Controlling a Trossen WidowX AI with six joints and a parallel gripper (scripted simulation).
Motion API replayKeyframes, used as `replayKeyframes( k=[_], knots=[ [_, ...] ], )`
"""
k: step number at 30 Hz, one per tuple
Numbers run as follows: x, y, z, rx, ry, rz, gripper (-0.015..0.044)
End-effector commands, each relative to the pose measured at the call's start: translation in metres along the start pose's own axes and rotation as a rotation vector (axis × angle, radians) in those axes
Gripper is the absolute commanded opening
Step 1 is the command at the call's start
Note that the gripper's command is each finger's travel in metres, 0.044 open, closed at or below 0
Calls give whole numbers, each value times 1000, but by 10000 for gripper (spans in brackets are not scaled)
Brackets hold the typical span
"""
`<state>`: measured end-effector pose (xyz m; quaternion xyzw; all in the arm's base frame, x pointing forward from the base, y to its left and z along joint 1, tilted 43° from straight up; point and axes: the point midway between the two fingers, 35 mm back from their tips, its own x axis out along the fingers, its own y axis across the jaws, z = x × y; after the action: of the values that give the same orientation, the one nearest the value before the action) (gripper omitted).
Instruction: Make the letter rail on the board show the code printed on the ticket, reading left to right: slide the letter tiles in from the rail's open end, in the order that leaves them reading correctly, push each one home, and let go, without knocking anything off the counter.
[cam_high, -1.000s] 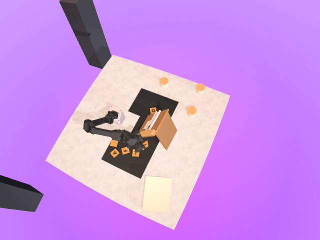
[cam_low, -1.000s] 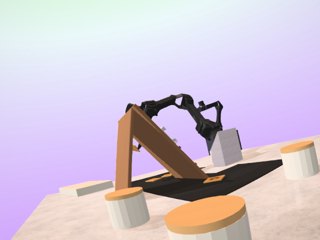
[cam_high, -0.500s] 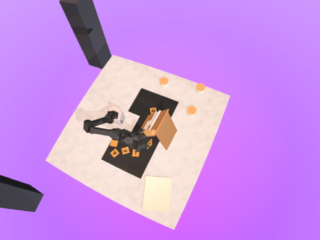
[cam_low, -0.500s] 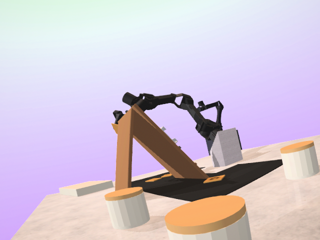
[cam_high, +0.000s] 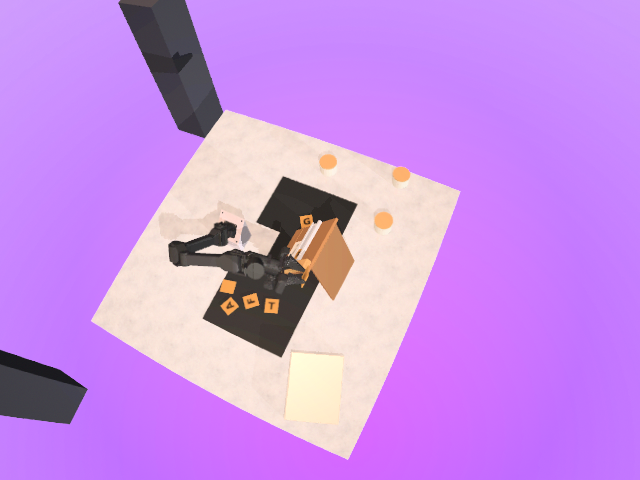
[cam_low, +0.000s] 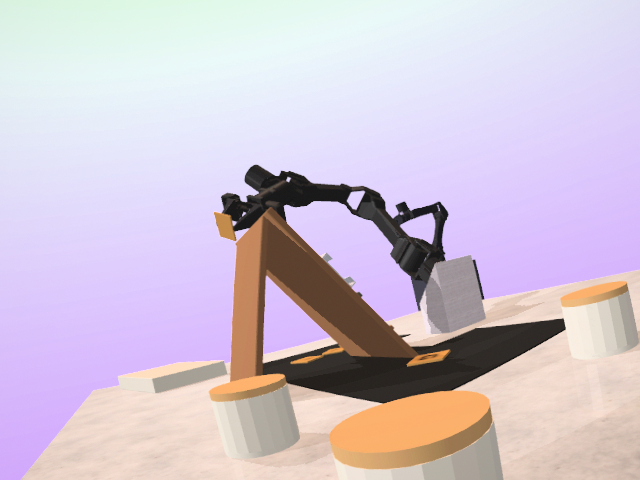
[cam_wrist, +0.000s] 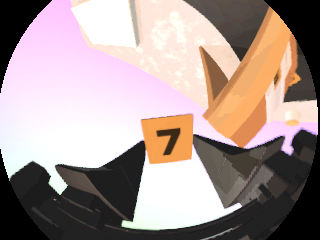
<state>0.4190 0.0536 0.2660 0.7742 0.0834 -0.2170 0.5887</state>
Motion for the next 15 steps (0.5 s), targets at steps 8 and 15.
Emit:
replayKeyframes(
  k=[8,15],
  knots=[
    [-17,-7,-54,-62,135,-11,0],
    [-6,-34,-70,-193,122,-56,0]
  ],
)
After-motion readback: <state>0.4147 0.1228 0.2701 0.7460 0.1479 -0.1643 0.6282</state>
